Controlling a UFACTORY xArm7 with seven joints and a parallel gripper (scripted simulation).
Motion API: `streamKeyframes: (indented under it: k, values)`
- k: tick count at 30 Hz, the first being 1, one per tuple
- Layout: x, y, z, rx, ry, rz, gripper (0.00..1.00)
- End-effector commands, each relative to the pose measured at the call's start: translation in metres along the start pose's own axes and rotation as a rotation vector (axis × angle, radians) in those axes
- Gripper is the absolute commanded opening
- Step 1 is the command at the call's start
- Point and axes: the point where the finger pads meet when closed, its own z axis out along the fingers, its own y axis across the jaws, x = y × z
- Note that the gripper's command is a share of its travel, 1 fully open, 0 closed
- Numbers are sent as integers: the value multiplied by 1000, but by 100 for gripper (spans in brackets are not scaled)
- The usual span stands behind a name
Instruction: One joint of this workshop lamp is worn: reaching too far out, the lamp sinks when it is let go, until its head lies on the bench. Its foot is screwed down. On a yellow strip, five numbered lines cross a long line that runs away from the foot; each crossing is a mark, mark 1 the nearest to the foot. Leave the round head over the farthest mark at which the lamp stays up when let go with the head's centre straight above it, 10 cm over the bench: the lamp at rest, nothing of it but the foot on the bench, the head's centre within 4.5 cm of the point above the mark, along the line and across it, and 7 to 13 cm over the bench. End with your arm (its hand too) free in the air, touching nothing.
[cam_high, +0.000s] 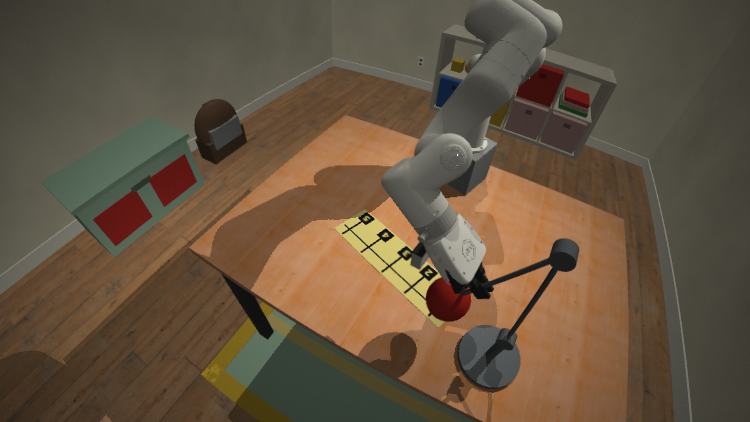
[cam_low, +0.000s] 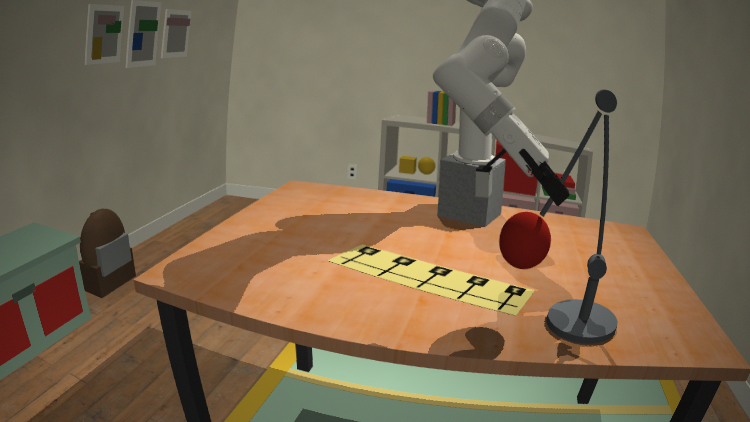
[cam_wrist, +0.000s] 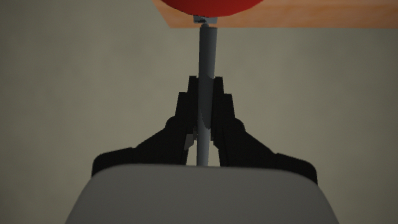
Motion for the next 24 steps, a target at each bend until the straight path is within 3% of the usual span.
streamKeyframes:
  k: [1,24]
  values:
    - [-2,-1,-1,3,-1,-3,0]
    - [40,24,-9,135,-2,112,0]
